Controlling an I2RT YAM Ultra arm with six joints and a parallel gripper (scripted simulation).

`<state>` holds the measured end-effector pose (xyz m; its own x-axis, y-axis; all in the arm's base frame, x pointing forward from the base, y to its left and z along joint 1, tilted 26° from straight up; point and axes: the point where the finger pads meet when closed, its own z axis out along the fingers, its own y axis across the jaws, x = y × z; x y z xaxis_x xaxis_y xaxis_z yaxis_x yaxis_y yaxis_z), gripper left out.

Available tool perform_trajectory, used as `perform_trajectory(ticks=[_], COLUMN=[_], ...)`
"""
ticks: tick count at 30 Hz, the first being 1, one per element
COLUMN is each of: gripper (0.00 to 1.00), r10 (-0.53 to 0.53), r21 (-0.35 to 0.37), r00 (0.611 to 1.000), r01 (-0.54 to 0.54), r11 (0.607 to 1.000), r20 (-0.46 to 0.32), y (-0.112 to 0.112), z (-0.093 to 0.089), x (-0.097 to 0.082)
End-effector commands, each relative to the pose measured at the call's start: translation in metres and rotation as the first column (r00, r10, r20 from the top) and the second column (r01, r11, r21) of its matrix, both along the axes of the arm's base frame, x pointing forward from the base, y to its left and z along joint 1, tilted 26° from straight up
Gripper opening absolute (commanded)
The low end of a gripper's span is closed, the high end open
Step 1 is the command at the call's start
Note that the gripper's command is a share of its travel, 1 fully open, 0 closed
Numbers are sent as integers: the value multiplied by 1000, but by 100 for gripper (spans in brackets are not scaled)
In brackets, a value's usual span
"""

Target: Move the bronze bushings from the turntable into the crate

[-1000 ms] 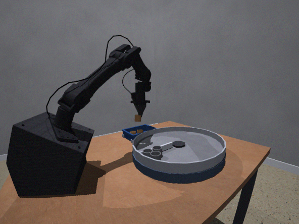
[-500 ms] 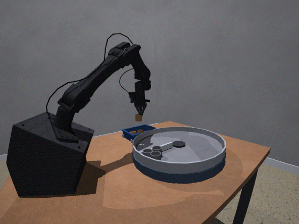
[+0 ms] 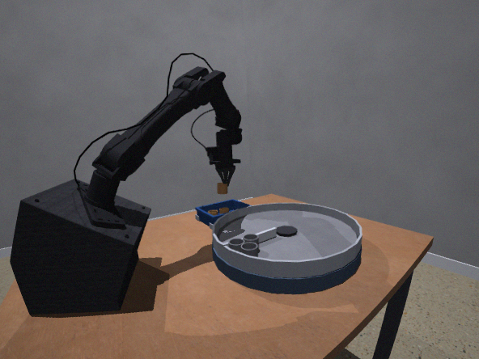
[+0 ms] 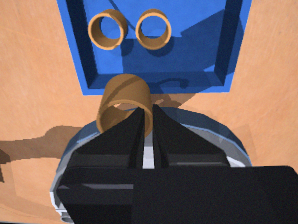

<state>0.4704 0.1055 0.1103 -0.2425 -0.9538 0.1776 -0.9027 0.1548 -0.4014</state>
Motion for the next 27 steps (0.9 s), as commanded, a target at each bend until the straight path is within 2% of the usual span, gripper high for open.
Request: perform_trajectory(ticks=[1, 18, 20, 23, 24, 27], gripper=[0, 0, 0, 0, 0, 0], r10=[33, 33, 34, 29, 16, 16], r21=[28, 28, 22, 22, 33, 23], r00=[998, 998, 999, 999, 998, 999], r01=[-34, -35, -35, -30, -18, -16], r11=[999, 999, 999, 999, 999, 1000], r20=[45, 44, 27, 27, 60, 32], y=[14, 13, 10, 6, 1, -5], z=[22, 21, 14, 14, 27, 17], x=[0, 0, -4, -3, 5, -1])
